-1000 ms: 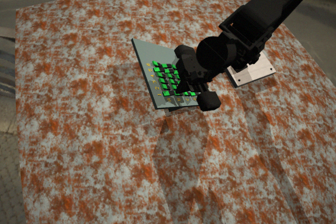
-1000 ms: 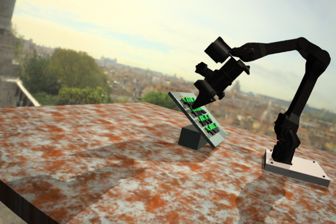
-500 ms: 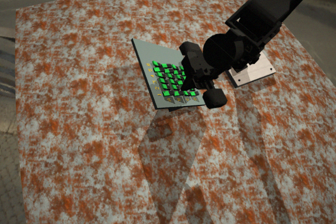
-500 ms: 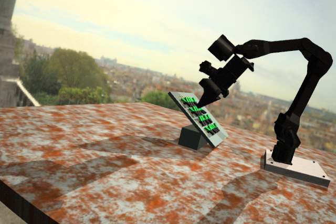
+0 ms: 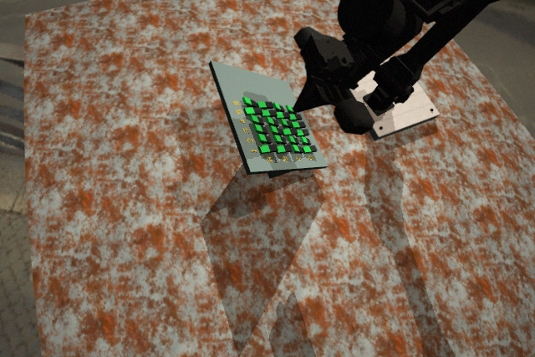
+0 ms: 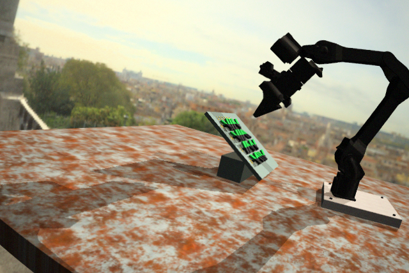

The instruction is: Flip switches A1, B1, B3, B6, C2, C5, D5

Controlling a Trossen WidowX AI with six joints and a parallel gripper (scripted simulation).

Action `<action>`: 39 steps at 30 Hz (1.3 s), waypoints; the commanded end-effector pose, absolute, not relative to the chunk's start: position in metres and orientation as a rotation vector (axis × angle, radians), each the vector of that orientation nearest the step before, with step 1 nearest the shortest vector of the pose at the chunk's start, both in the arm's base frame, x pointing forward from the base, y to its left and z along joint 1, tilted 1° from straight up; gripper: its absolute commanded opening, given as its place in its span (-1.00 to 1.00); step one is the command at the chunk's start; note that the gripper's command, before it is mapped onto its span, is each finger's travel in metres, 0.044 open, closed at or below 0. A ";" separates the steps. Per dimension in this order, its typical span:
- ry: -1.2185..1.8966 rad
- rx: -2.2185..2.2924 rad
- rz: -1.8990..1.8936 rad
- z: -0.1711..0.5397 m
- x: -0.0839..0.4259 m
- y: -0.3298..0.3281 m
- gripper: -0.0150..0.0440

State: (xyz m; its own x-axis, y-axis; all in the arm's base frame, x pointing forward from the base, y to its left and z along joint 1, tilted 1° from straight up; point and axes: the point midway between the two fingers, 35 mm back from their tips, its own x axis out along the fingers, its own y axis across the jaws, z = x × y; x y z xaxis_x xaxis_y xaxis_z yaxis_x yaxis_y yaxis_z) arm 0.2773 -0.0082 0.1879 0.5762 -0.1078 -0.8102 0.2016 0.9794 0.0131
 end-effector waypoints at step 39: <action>0.966 0.104 -0.167 0.141 0.309 -0.016 -0.49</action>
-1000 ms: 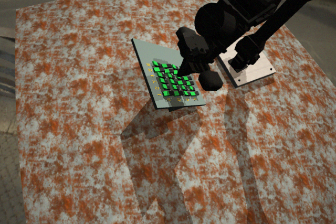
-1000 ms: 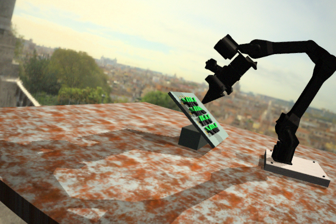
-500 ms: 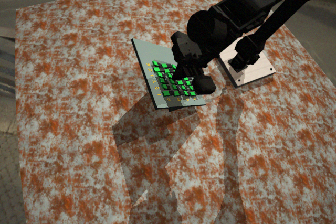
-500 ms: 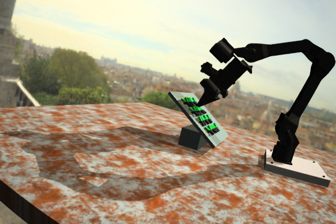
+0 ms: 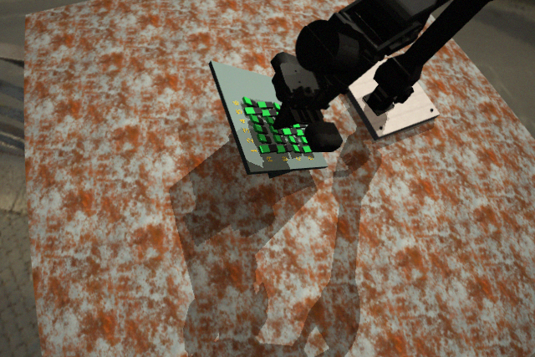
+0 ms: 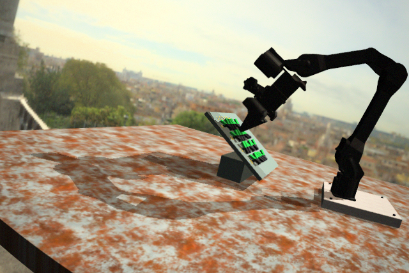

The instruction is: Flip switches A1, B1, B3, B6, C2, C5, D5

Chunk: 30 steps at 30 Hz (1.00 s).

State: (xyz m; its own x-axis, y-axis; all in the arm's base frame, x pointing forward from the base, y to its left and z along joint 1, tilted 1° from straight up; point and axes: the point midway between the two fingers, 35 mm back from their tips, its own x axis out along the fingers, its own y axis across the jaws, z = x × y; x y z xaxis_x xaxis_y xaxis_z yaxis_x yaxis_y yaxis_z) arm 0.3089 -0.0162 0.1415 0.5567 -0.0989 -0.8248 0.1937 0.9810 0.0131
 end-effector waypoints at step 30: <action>0.965 0.104 -0.167 0.138 0.311 -0.016 -0.49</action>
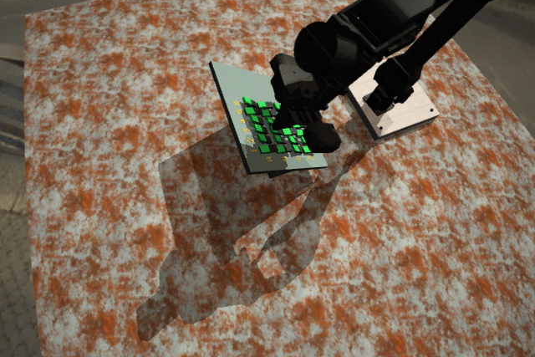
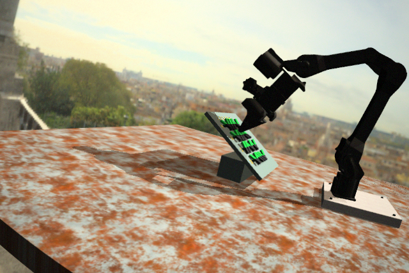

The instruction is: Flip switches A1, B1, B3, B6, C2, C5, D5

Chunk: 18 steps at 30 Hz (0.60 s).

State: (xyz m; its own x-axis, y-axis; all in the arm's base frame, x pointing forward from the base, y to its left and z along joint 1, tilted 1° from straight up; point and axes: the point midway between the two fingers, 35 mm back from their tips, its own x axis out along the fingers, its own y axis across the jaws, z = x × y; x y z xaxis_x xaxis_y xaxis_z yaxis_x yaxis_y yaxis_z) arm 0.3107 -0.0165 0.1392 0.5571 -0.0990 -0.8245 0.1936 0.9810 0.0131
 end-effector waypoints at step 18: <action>0.965 0.104 -0.167 0.136 0.313 -0.016 -0.49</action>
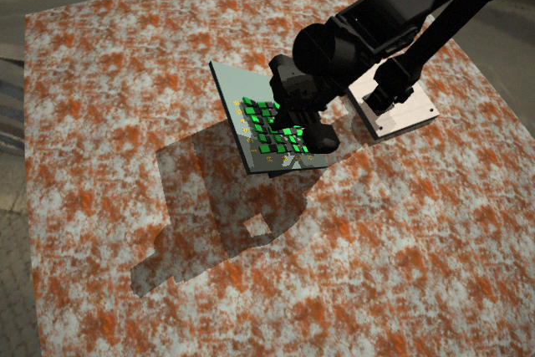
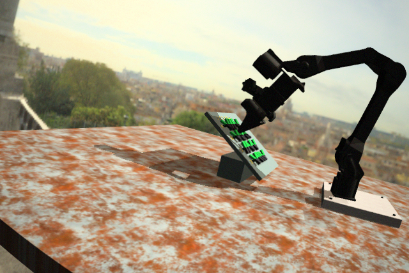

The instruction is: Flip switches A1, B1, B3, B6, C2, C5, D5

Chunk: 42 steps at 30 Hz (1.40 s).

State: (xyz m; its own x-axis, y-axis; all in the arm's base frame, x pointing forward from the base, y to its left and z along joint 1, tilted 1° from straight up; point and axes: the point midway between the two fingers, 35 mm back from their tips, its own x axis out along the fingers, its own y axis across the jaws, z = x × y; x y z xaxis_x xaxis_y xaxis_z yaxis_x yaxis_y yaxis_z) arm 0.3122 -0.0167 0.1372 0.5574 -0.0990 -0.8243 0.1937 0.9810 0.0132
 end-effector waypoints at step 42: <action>0.916 0.093 -0.171 0.137 0.275 -0.072 -0.49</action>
State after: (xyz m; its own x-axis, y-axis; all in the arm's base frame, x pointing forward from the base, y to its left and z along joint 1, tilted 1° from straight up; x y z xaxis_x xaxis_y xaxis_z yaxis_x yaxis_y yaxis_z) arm 0.2738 -0.0718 0.1405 0.5979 -0.1111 -0.7938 0.1912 0.9815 0.0067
